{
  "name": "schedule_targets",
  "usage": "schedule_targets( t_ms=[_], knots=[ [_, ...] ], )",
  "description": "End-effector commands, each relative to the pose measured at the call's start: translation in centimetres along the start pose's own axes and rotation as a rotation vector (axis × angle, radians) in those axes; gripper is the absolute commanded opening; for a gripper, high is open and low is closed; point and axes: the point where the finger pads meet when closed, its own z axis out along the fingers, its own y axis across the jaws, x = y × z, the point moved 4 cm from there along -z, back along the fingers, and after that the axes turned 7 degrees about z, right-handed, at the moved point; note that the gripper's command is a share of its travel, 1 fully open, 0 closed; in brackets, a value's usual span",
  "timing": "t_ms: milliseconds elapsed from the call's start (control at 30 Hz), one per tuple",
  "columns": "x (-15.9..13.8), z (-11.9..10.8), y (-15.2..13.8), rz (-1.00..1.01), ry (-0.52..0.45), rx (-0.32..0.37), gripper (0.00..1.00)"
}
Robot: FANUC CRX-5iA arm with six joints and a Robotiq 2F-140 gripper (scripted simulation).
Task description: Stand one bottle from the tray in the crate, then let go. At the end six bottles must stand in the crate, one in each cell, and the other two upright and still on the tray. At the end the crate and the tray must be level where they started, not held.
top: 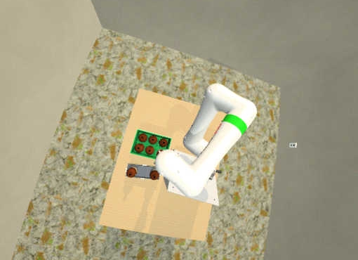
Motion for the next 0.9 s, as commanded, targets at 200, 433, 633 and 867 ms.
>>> schedule_targets(
  t_ms=[200, 433, 633, 867],
  knots=[
    [0.0, 0.8, 0.0, 0.0, 0.0, 0.0, 0.0],
    [0.0, 1.4, 0.0, 0.0, 0.0, 0.0, 0.0],
    [0.0, 2.1, 0.0, 0.0, 0.0, 0.0, 0.0],
    [0.0, 2.7, 0.0, 0.0, 0.0, 0.0, 0.0]
  ],
)
